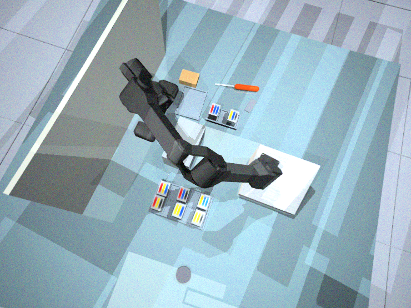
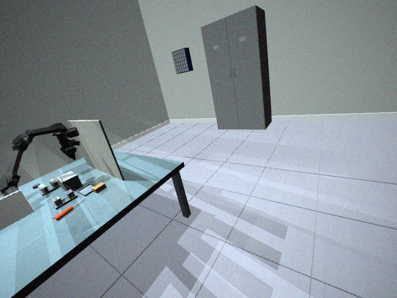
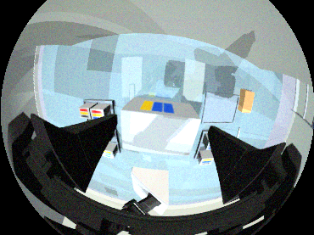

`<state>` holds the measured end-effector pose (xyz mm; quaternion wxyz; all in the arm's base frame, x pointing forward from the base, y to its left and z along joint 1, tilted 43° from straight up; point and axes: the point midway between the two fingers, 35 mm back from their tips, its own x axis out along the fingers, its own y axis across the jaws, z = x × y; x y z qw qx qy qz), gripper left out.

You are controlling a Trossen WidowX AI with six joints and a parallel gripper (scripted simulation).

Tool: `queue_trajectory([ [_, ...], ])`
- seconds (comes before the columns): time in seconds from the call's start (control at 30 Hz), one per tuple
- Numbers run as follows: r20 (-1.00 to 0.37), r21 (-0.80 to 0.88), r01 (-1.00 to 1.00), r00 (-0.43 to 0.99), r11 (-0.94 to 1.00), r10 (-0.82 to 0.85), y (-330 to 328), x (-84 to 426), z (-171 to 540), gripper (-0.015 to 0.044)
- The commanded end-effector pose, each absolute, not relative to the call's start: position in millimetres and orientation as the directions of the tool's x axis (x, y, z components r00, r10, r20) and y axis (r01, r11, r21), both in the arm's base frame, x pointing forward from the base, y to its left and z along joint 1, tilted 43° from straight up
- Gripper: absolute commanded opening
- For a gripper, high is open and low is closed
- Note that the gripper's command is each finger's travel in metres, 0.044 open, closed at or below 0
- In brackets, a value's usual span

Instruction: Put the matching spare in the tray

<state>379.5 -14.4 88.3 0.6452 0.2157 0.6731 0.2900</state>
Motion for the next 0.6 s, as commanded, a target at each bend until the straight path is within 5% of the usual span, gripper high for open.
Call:
queue_trajectory([
  [0.0,-0.742,0.670,-0.099,-0.074,0.736,0.666,-12,379,90,0.0440],
  [0.27,-0.774,0.556,-0.562,-0.083,0.612,0.628,47,320,137,0.0440],
  [0.57,-0.762,0.289,-0.929,-0.075,0.233,0.643,104,222,166,0.0440],
])
